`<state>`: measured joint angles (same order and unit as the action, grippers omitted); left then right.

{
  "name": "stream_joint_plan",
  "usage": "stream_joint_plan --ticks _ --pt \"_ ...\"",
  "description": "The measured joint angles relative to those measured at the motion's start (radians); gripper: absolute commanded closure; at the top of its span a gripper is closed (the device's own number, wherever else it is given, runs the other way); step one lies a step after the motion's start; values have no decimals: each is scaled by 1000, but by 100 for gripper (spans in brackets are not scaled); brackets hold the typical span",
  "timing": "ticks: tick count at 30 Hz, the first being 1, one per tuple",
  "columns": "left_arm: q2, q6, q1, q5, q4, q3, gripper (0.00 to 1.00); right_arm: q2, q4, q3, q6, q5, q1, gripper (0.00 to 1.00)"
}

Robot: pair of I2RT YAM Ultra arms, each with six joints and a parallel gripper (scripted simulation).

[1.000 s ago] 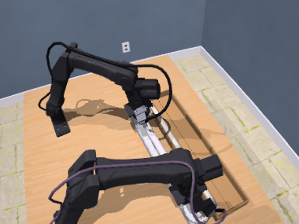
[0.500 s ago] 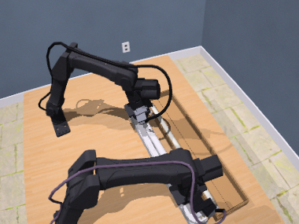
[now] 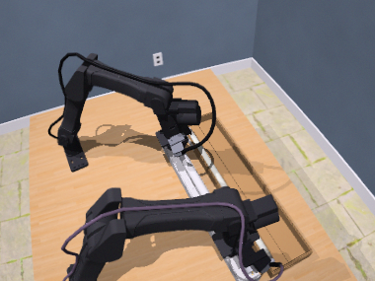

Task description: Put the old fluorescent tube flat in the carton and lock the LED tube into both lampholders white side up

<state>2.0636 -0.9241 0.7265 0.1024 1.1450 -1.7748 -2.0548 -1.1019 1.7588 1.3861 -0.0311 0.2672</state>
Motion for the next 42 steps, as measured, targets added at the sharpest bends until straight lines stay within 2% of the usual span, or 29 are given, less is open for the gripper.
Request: stream_joint_plan --ticks 42 --pt "2 0 0 0 -32 28 89 -1 31 -29 0 0 1 89"
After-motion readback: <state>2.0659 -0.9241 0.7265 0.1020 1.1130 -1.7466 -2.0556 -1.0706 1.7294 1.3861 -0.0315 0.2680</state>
